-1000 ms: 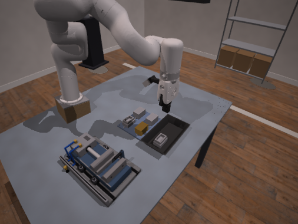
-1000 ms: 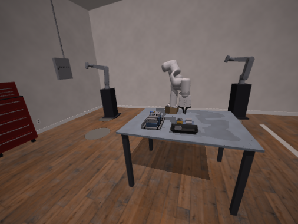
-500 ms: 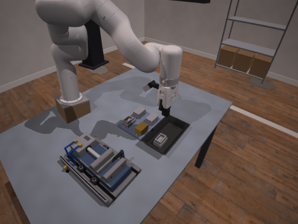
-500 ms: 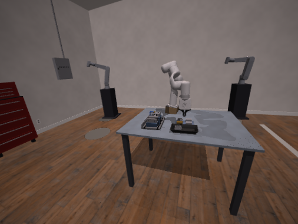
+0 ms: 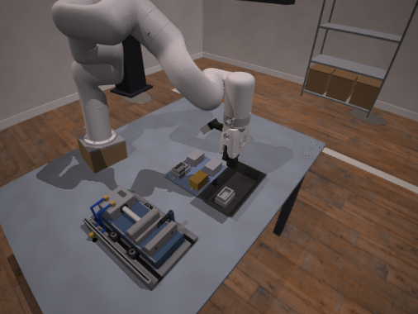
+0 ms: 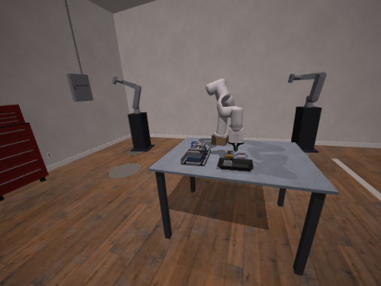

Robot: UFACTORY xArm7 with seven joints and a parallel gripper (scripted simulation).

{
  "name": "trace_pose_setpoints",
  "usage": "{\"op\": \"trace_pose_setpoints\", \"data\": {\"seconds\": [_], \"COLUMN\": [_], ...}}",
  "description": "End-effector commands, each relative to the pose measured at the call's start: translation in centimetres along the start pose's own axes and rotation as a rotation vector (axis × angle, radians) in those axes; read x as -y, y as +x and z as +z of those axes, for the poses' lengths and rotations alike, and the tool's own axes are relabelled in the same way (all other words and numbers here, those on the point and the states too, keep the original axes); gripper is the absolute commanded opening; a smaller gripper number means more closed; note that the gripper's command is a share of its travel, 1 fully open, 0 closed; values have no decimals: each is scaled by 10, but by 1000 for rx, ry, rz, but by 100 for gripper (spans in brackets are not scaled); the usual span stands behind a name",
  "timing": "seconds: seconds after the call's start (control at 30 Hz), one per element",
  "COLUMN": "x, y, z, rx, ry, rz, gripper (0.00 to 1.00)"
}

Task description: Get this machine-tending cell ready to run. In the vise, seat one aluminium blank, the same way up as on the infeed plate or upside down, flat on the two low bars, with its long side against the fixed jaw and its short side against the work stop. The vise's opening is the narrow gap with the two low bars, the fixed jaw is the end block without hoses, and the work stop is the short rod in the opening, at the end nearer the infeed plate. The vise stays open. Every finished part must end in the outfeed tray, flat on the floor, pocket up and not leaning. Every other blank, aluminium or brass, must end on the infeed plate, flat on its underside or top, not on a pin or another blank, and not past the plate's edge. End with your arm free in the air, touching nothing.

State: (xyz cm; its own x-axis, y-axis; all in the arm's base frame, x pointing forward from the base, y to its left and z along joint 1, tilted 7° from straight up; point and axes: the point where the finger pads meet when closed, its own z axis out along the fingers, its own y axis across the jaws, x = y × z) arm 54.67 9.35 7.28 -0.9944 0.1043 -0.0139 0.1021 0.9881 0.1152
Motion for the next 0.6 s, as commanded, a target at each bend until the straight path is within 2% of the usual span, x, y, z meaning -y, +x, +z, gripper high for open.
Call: {"op": "trace_pose_setpoints", "data": {"seconds": [0.0, 0.57], "x": [0, 0], "y": [-2, -2], "z": [3, 5], "rx": [5, 5], "ry": [-1, -1], "rz": [0, 0], "gripper": [0, 0]}}
